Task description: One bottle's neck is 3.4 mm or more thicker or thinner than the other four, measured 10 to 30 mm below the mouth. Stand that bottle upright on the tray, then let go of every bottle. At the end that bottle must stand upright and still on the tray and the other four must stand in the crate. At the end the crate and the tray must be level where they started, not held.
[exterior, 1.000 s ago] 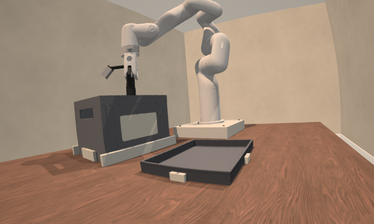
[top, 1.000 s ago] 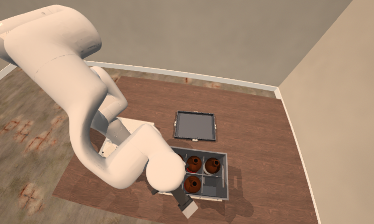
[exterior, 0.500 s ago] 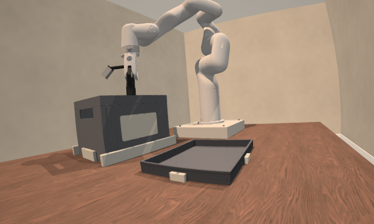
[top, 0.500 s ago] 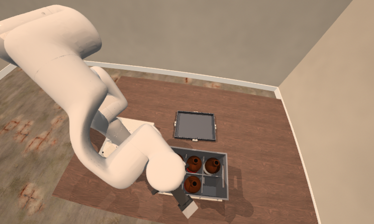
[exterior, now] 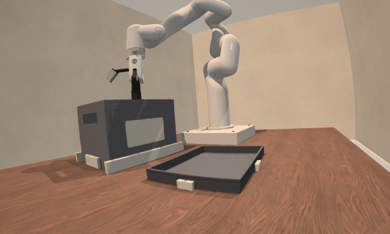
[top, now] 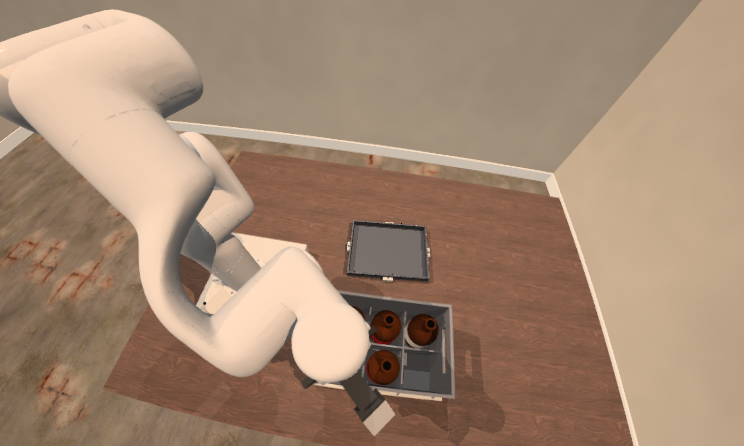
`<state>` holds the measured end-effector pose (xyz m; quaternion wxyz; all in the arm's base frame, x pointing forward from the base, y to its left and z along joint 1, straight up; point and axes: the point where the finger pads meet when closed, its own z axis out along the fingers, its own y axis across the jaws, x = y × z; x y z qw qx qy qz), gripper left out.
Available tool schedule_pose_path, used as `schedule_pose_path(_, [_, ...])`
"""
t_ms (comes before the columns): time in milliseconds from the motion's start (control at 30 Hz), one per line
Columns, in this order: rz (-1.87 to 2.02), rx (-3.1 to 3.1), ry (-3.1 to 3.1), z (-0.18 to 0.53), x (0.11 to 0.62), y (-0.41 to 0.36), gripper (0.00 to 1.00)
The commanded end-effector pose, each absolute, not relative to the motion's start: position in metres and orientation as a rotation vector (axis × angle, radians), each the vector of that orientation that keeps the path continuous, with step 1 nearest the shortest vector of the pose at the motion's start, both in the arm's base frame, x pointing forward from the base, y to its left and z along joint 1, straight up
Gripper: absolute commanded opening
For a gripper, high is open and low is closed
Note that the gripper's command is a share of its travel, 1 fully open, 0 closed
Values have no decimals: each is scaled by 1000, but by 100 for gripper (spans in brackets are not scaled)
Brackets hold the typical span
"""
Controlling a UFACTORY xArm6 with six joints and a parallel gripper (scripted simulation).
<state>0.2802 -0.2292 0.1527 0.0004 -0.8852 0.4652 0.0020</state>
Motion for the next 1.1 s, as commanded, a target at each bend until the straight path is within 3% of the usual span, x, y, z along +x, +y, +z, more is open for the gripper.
schedule_pose_path(0, [0, -2781, 1461, 154, 281, -230, 65])
schedule_pose_path(1067, [0, -2781, 1461, 149, 281, -230, 65])
